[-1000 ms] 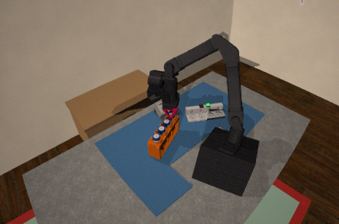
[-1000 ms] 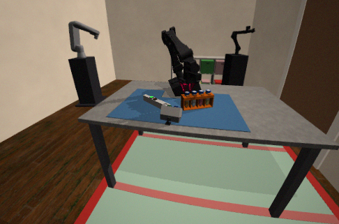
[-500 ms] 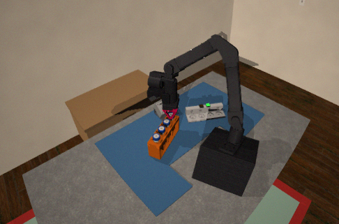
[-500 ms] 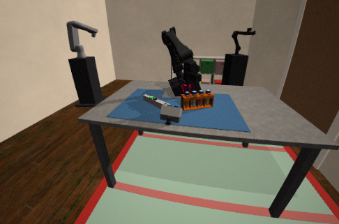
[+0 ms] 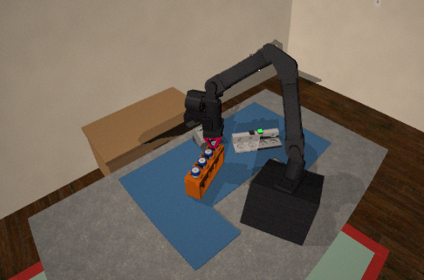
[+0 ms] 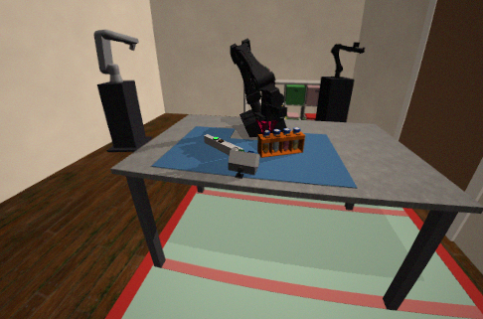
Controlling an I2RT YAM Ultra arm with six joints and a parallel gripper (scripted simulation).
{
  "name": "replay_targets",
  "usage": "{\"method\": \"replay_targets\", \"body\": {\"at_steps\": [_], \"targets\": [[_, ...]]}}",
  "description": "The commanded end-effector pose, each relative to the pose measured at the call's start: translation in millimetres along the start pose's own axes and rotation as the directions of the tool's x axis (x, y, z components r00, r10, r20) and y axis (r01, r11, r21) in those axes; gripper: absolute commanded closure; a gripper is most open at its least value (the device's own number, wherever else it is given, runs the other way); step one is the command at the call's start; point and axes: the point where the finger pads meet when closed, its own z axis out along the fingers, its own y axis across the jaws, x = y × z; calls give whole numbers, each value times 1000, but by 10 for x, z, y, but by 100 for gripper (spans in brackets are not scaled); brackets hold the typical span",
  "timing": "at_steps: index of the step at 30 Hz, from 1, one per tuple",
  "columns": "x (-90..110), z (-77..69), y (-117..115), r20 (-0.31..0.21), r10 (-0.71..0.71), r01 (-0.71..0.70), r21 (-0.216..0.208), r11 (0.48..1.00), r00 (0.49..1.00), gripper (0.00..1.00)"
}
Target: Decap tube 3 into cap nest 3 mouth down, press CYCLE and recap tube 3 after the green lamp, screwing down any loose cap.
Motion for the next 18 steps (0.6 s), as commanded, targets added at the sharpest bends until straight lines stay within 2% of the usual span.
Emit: {"method": "replay_targets", "body": {"at_steps": [1,14,18], "targets": [[-29,-24,-8,13,-1,1,4,1000,1000,100],[-29,-24,-8,13,-1,1,4,1000,1000,100],[-28,-23,-9,14,79,-79,3,997,997,100]]}}
